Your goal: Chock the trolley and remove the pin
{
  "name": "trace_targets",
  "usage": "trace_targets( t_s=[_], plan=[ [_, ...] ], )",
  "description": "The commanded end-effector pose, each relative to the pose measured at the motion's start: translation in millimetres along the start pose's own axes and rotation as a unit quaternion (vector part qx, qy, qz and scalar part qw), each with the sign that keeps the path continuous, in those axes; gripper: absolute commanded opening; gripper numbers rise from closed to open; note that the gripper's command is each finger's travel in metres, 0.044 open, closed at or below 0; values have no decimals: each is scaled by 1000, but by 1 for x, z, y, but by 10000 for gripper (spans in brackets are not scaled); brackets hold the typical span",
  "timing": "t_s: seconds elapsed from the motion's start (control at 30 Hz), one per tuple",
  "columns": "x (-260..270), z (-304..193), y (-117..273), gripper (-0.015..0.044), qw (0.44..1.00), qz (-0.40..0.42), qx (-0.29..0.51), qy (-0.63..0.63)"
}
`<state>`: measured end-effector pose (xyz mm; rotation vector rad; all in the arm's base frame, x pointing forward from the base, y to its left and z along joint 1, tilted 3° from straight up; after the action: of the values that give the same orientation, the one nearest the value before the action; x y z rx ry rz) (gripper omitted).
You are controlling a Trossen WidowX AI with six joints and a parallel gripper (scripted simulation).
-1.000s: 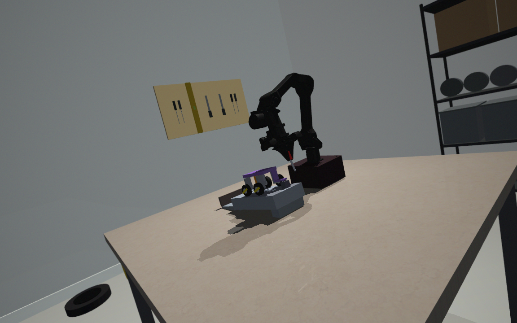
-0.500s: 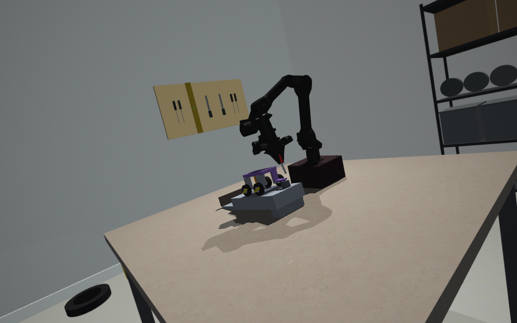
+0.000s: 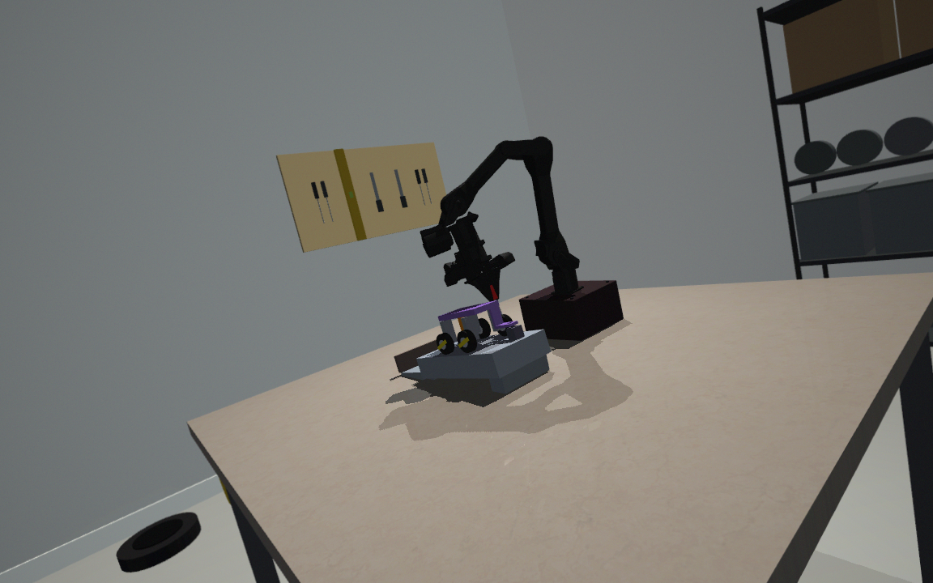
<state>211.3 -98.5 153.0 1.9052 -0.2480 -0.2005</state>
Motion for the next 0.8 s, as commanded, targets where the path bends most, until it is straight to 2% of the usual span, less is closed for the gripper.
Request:
trace_targets(
  t_s=[0.0, 0.43, 0.6, 0.77],
  plan=[
    [3, 14, 4, 0, 1000, 3, -3, 2],
    [11, 67, 13, 0, 1000, 3, -5, 2],
    [10, 67, 13, 0, 1000, 4, -7, -8],
    [9, 64, 13, 0, 997, 12, -18, -79]
  ],
)
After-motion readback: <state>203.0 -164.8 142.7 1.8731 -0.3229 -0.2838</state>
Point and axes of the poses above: the point midway between the two fingers, 35 mm back from their tips, its own y axis back along the fingers, its own x axis across the jaws, z = x × y, the point moved 8 cm from there along y, back along the fingers, and after that the axes turned 10 degrees about -y, right-handed, at the moved point
